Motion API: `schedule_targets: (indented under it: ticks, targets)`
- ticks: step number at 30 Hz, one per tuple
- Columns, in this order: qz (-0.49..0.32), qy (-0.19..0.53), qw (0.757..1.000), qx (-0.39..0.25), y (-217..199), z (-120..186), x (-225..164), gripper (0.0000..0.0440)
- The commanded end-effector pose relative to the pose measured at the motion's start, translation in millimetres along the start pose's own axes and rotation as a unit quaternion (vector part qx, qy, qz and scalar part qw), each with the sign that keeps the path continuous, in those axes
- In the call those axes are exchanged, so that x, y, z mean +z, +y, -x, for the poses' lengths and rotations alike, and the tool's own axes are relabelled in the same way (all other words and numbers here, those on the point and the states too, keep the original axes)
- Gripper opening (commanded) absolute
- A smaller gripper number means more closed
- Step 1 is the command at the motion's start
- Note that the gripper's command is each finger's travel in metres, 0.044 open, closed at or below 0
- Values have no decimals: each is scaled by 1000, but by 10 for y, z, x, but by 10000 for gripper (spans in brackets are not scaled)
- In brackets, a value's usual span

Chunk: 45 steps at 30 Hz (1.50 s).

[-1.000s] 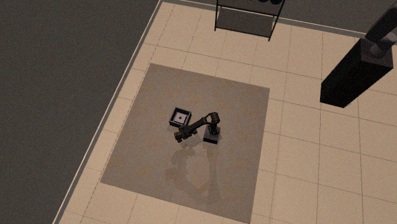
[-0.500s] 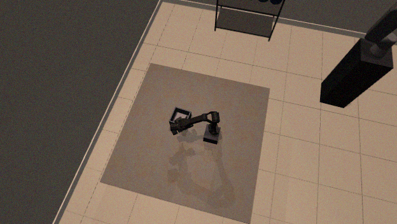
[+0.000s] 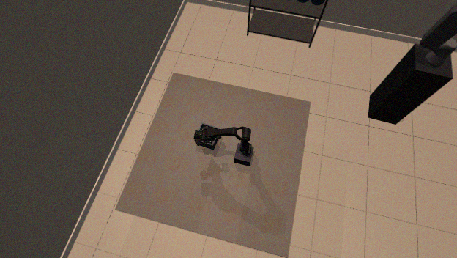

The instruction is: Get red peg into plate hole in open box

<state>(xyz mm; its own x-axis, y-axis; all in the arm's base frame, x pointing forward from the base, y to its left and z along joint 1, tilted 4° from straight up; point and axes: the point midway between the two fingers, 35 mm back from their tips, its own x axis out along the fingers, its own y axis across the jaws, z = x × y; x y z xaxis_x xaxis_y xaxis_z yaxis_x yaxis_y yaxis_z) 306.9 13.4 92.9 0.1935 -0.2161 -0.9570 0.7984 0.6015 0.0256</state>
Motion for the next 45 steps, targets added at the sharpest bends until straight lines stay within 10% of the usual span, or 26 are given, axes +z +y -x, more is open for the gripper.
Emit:
schedule_targets:
  ticks: [1, 24, 45]
  targets:
    - [-7, 3, 1000, -3, -10, -62, 101, 0]
    - [-66, 35, 997, -21, -138, -693, 648, 14]
    - [-47, 24, 998, -31, -65, -1186, 1071, 410]
